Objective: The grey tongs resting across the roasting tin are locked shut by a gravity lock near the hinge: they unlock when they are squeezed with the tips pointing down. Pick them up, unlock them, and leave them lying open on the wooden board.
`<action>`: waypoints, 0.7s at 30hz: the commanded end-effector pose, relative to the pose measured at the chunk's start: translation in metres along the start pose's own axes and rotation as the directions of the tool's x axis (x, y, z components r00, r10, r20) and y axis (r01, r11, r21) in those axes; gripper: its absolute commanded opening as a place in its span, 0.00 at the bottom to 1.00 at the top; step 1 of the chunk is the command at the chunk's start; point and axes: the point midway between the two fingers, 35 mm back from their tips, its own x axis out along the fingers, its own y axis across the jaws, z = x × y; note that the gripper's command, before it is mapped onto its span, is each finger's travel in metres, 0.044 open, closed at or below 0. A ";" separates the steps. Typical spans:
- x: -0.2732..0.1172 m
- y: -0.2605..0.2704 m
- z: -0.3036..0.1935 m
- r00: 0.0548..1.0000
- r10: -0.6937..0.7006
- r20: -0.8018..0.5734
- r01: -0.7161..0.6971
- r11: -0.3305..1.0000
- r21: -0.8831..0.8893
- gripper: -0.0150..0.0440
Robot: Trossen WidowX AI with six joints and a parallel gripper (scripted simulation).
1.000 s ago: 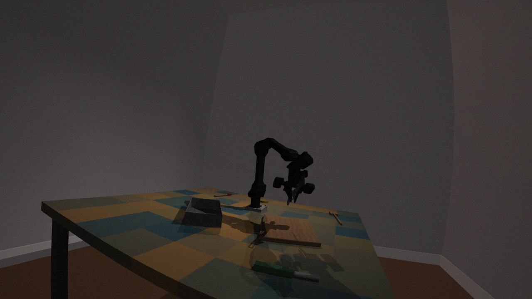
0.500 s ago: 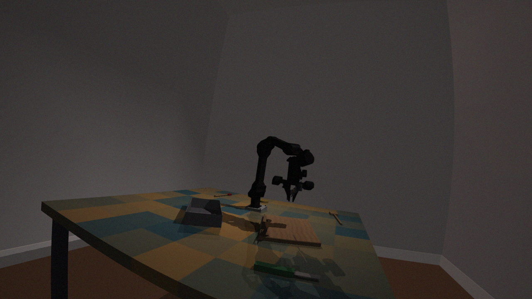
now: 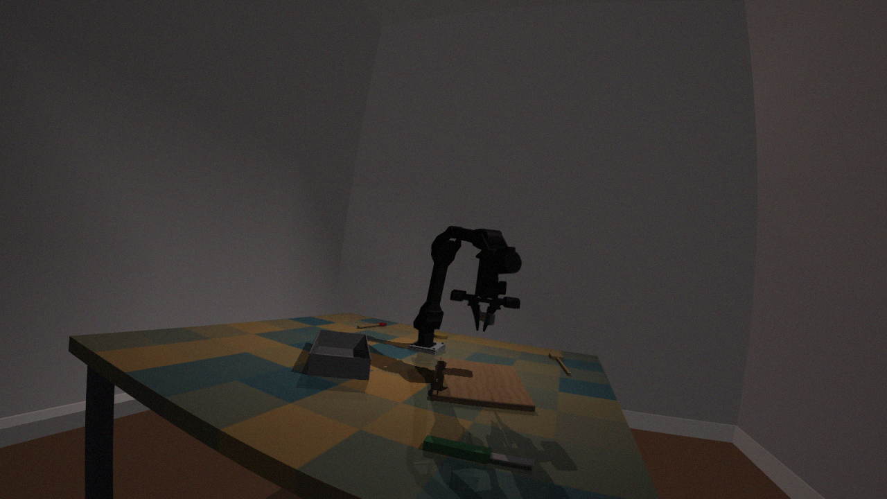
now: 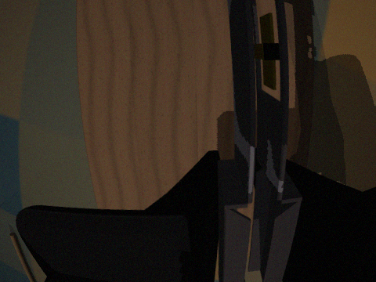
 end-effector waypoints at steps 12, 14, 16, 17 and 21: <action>-0.011 -0.006 -0.005 0.993 0.016 -0.114 -0.011 0.999 0.046 0.00; -0.011 -0.006 -0.005 0.993 0.016 -0.114 -0.011 0.999 0.046 0.00; -0.009 -0.005 -0.005 0.993 0.016 -0.114 -0.011 0.999 0.046 0.00; -0.007 -0.005 -0.005 0.993 0.016 -0.114 -0.011 0.999 0.046 0.00; -0.001 -0.005 -0.005 0.993 0.016 -0.113 -0.011 0.999 0.047 0.00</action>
